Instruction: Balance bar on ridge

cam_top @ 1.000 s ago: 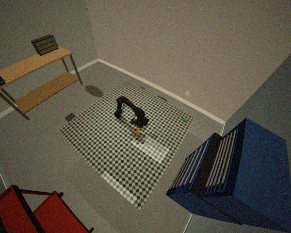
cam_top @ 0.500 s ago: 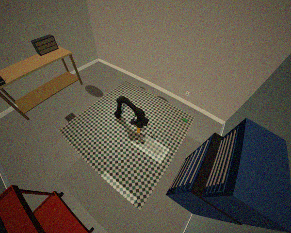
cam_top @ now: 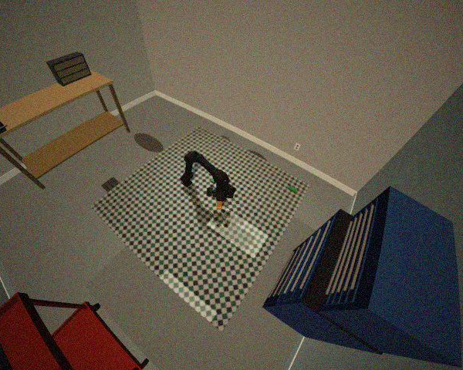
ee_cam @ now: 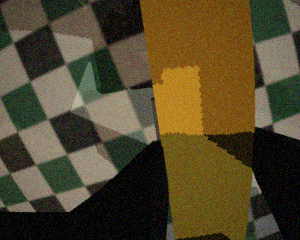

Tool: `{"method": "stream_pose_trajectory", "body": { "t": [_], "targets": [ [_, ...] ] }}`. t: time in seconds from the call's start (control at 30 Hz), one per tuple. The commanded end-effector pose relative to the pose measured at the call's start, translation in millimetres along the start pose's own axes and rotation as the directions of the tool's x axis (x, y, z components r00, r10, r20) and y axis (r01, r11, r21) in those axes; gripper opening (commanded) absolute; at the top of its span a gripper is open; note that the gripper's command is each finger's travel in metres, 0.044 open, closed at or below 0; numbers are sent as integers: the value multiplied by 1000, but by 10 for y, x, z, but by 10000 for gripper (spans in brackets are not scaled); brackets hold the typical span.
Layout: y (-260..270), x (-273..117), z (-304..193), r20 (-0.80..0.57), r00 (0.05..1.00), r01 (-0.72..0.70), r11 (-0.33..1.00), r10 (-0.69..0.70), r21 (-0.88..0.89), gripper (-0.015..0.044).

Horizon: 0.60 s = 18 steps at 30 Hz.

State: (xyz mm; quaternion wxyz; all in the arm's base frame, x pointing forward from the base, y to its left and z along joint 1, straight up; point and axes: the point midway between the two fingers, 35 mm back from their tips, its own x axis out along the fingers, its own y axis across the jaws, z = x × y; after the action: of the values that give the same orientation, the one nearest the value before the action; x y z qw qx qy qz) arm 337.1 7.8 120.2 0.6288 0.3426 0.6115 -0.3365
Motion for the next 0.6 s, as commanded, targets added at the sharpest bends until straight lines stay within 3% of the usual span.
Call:
{"method": "stream_pose_trajectory", "body": {
  "t": [0.0,0.57],
  "targets": [
    [6,-12,-5,-1,1000,-8,1000,8,1,0],
    [5,3,-6,-1,1000,-8,1000,8,1,0]
  ]
}}
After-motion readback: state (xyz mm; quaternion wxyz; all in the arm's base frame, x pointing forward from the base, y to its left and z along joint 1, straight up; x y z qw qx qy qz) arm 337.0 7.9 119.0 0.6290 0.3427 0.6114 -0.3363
